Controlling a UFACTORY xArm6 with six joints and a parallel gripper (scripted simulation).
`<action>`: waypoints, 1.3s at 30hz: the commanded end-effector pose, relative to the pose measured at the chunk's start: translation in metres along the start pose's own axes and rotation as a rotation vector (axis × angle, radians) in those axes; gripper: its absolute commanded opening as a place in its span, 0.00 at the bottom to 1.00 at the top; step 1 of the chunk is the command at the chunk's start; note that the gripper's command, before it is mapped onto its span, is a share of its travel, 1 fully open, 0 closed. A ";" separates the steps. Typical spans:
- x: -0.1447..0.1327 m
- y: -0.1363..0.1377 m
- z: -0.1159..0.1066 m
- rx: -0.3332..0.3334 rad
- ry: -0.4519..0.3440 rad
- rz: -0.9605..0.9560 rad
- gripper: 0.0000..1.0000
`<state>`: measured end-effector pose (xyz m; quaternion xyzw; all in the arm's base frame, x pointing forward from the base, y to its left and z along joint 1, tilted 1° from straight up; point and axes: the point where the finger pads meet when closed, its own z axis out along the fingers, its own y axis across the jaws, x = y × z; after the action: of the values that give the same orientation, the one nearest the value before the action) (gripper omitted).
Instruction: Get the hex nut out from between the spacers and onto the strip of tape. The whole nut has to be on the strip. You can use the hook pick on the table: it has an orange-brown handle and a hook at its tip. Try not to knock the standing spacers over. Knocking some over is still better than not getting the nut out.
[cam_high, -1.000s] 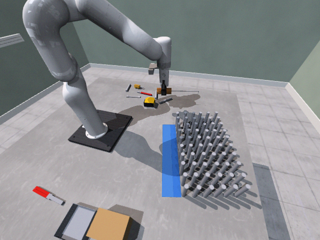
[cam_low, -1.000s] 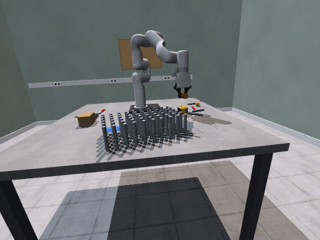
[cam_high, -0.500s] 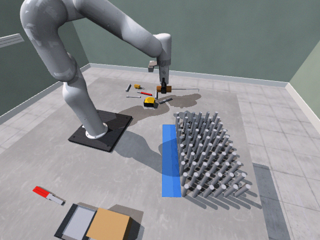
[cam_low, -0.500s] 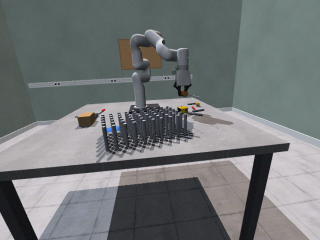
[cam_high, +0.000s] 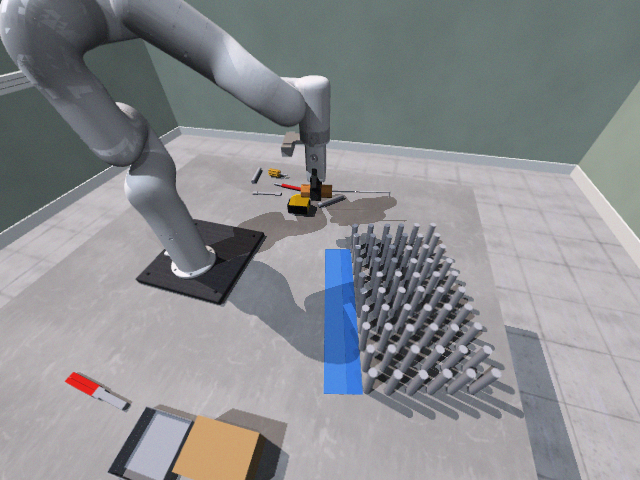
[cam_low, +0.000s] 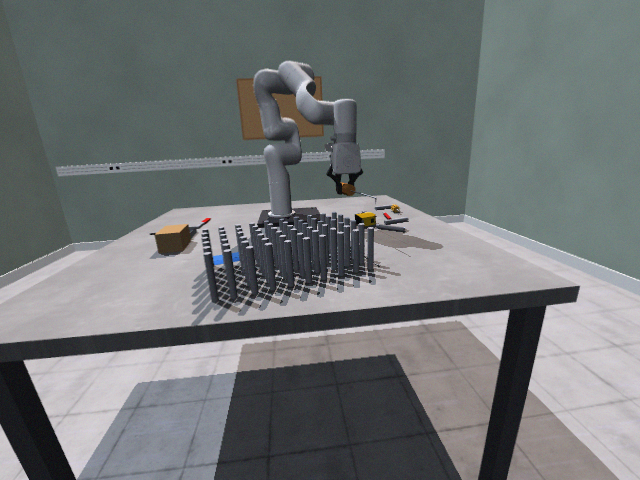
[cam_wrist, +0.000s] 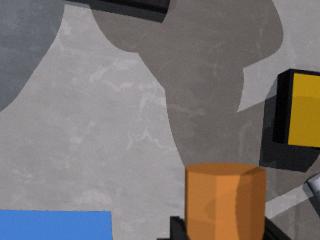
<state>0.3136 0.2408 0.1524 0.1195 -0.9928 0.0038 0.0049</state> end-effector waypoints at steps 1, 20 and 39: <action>0.029 -0.062 -0.003 -0.014 -0.016 -0.017 0.00; 0.123 -0.246 -0.002 -0.014 -0.016 -0.030 0.00; 0.123 -0.246 -0.002 -0.014 -0.015 -0.030 0.00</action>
<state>0.2515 -0.0265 0.1560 0.1348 -0.9909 -0.0048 0.0000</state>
